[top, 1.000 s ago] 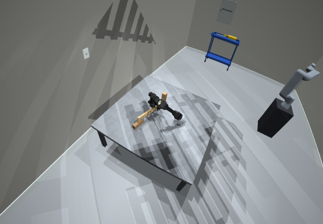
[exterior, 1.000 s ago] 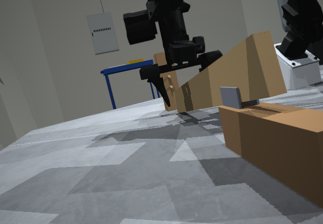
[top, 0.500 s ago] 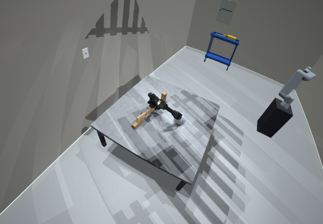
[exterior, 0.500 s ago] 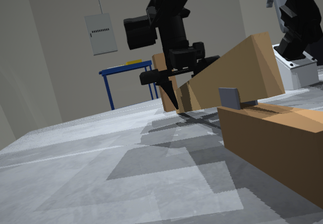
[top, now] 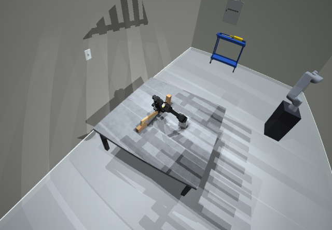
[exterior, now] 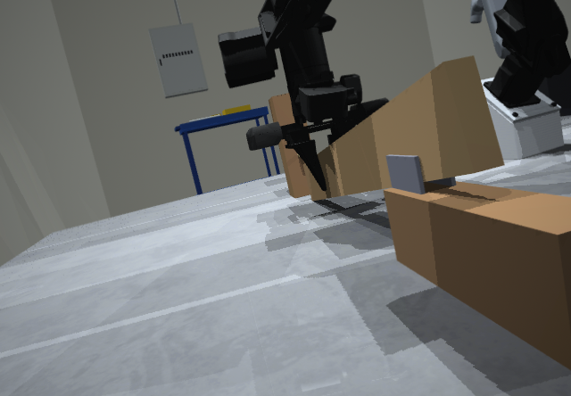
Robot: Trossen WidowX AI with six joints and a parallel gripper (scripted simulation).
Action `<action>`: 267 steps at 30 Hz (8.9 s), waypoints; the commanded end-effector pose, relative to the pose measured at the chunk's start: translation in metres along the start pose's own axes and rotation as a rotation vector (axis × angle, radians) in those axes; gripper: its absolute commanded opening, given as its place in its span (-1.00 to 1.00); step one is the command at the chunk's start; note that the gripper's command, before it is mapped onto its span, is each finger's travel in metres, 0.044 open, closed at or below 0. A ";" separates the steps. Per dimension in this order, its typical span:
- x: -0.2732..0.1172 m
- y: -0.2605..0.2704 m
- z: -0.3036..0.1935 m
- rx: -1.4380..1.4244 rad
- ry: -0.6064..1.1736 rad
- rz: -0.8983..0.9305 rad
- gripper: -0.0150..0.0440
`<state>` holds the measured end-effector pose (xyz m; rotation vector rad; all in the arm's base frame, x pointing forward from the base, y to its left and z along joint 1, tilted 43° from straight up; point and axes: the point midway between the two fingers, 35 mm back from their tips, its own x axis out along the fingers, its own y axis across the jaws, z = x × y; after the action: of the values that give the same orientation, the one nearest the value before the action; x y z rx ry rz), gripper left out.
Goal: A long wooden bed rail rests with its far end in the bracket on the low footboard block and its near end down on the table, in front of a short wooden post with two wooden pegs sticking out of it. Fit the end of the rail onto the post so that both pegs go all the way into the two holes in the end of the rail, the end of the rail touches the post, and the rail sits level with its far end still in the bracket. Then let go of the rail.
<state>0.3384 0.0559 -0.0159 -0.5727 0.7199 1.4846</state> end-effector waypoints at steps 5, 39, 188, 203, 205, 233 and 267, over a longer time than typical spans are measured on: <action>0.000 0.000 0.000 0.003 -0.005 -0.001 -0.49; -0.016 -0.004 0.000 0.003 -0.004 -0.001 -0.49; -0.044 -0.001 -0.008 0.003 -0.002 -0.001 -0.49; -0.045 -0.001 -0.013 0.003 -0.002 -0.001 -0.49; -0.045 -0.001 -0.014 0.003 -0.002 -0.001 -0.49; -0.044 -0.002 -0.022 0.003 -0.002 -0.001 -0.49; -0.044 -0.002 -0.033 0.003 -0.001 -0.001 -0.49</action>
<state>0.3390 0.0064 -0.0054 -0.5670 0.7242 1.4923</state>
